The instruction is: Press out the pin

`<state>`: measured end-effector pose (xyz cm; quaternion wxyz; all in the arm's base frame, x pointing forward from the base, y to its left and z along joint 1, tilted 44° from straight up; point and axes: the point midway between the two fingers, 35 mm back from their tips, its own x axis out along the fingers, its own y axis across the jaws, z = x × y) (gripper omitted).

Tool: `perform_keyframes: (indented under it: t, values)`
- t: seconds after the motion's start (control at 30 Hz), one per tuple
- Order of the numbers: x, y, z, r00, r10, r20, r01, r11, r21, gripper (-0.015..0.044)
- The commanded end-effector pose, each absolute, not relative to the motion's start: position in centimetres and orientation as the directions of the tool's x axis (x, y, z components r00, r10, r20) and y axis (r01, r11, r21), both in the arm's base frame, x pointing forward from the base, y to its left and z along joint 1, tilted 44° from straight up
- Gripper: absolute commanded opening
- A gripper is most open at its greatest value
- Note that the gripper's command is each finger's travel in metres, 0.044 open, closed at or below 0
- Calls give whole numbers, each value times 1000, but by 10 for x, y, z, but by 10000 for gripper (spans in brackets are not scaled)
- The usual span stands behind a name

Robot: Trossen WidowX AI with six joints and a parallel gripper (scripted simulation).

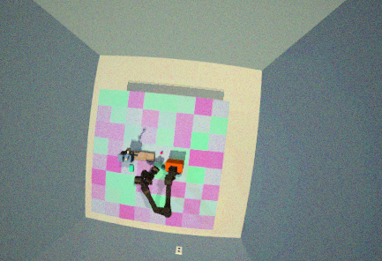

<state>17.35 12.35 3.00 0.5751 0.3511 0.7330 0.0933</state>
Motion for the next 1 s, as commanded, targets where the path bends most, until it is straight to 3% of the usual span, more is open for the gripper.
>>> perform_keyframes:
  t: [0.0, 0.47, 0.97]
  values:
    - [173, 124, 30, -64, 573, -817, 469, 740, 483, 0]
    - [172, 126, 29, 41, 416, -909, 692, 644, 326, 0]
    - [175, 129, 35, 188, 309, -932, 848, 427, 313, 0]
